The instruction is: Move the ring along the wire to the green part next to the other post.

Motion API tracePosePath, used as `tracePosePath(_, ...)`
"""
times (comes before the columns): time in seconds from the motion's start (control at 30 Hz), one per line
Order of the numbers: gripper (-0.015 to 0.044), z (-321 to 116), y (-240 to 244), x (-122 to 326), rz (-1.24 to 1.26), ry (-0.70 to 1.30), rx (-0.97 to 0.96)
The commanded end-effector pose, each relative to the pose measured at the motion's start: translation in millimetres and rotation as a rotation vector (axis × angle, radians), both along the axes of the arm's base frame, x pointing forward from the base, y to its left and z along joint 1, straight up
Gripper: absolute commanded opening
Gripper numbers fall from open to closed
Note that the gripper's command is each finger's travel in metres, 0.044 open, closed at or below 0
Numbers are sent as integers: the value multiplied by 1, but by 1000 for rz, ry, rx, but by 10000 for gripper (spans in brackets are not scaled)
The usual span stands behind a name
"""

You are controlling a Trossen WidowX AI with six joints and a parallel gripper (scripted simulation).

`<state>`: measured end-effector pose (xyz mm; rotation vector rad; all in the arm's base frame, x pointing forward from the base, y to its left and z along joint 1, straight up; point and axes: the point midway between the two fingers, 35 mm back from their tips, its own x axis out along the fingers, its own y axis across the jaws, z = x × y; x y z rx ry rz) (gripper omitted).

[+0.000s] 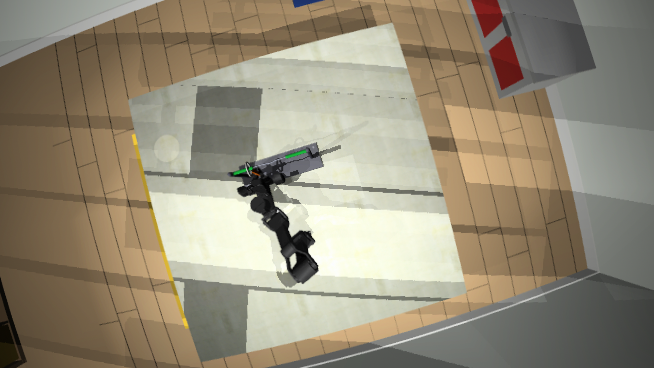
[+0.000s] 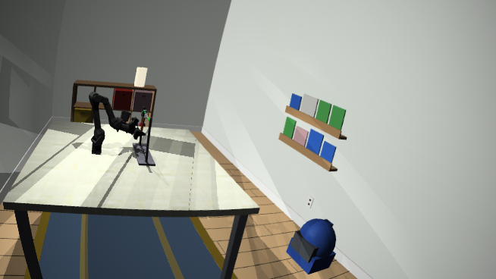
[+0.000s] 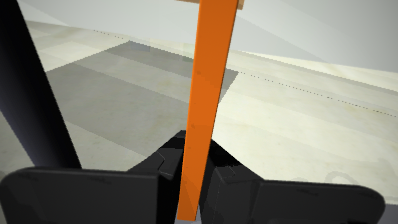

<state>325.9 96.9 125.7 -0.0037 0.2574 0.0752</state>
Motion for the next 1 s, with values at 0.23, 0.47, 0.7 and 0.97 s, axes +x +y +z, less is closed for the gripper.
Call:
tracePosePath(0.23,-150,-4,-1,0,-5,0,3)
tracePosePath(0.47,-150,-4,-1,0,-5,0,3)
tracePosePath(0.7,-19,-4,0,0,0,1,0)
tracePosePath(0.97,160,-3,0,-2,0,1,0)
